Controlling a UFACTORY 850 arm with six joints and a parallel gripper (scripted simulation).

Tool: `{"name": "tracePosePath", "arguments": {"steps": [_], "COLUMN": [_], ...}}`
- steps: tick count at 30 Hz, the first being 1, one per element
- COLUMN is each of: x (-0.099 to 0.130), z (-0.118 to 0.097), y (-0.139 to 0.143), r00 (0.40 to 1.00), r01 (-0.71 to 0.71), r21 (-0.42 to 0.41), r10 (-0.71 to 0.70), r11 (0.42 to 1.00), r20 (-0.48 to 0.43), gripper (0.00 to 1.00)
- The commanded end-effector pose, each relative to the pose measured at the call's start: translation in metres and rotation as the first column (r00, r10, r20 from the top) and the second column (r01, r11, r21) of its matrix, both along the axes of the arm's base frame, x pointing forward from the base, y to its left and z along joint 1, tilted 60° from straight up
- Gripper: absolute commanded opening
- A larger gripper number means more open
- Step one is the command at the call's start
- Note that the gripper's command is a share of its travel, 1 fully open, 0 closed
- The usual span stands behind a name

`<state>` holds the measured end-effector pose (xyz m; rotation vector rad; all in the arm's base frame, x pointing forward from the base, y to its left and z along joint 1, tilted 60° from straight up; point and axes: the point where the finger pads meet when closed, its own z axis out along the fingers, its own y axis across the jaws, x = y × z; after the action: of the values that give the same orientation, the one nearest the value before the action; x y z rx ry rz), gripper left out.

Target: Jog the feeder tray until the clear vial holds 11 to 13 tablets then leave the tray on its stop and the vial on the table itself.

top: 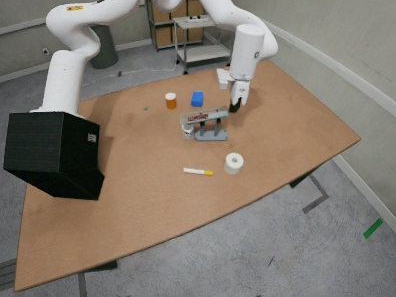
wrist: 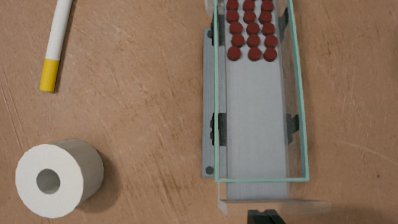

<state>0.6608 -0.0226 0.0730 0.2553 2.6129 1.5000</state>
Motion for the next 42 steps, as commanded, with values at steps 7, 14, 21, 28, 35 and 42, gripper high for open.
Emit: {"name": "tracePosePath", "arguments": {"steps": [7,14,21,28,35,42], "x": [-0.002,-0.002,0.019,0.024,0.024,0.024], "z": [0.000,0.000,0.004,0.004,0.004,0.004], "y": [0.000,0.000,-0.009,-0.012,-0.012,-0.012], "r00": [1.000,1.000,1.000,1.000,1.000,1.000], "r01": [0.001,0.001,0.001,0.001,0.001,0.001], "r21": [0.000,0.000,0.000,0.000,0.000,0.000], "r10": [-0.001,-0.001,-0.001,-0.001,-0.001,-0.001], "r11": [1.000,1.000,1.000,1.000,1.000,1.000], "r20": [0.001,0.001,0.001,0.001,0.001,0.001], "gripper": [0.00,0.00,0.00,0.00,0.00,0.00]}}
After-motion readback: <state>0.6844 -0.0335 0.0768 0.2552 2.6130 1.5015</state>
